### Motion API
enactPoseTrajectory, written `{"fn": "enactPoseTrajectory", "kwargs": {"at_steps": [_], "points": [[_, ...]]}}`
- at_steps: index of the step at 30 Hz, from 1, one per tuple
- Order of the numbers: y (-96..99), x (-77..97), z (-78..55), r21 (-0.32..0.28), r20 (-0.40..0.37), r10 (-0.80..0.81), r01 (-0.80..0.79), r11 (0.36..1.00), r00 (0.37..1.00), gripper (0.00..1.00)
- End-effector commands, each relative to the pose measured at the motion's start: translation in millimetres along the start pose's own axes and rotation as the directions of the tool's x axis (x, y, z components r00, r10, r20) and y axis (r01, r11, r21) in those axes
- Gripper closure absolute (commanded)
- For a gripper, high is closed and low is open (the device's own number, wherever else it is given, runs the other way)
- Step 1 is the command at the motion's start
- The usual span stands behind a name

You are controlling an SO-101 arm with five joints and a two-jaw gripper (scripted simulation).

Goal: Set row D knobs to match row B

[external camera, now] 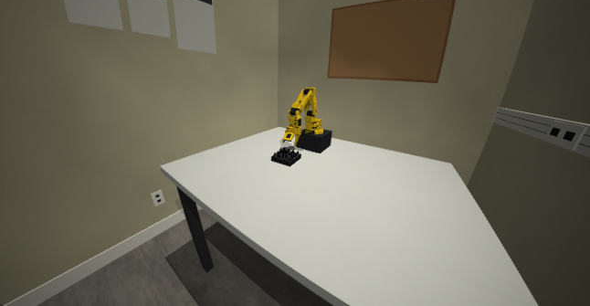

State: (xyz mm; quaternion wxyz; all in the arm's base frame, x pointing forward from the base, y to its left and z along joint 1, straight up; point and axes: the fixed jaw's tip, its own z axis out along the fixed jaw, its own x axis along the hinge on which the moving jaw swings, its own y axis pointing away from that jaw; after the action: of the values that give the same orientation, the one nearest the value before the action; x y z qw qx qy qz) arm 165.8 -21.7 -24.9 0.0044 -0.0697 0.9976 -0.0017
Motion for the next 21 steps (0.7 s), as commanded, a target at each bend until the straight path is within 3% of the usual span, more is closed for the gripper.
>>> {"fn": "enactPoseTrajectory", "kwargs": {"at_steps": [1, 10, 12, 21], "points": [[2.7, -0.1, 0.4, -0.005, -0.008, -0.110, 0.110, 0.994, 0.994, 0.64], [4.5, 1.3, 0.4, -0.007, -0.006, -0.385, 0.385, 0.923, 0.923, 0.66], [4.5, 1.3, 0.4, -0.007, -0.006, -0.385, 0.385, 0.923, 0.923, 0.66], [6.0, 2.7, 0.4, -0.008, -0.003, -0.676, 0.676, 0.737, 0.737, 0.70]]}}
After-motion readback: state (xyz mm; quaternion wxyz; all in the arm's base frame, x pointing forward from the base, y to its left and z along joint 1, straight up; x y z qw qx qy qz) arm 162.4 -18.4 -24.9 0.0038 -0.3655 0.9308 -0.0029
